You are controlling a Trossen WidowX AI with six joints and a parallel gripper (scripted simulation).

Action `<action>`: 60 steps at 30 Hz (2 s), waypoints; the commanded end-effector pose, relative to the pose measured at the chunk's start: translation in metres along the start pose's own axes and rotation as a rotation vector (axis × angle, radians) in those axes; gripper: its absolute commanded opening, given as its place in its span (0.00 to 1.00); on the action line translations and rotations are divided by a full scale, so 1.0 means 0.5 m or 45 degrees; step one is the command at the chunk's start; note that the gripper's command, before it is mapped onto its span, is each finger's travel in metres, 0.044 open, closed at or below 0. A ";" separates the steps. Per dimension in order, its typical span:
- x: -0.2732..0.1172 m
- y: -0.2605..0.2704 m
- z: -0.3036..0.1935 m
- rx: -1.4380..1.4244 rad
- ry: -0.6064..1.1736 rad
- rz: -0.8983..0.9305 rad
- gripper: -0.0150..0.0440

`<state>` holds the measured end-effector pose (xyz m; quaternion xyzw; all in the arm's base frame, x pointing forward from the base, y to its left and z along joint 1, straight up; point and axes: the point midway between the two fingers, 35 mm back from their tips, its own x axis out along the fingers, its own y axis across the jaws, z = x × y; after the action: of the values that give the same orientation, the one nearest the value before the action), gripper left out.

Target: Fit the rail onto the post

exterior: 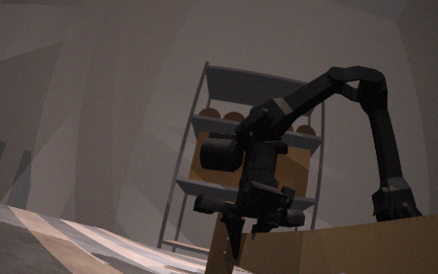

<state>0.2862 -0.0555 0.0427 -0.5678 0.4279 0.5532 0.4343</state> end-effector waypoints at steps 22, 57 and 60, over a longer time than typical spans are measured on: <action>-0.005 -0.005 -0.019 -0.005 0.007 -0.011 0.25; -0.006 -0.005 -0.040 -0.005 0.009 -0.011 0.25; -0.006 -0.005 -0.042 -0.005 0.009 -0.011 0.25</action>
<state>0.2907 -0.0728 0.0432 -0.5680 0.4282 0.5529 0.4339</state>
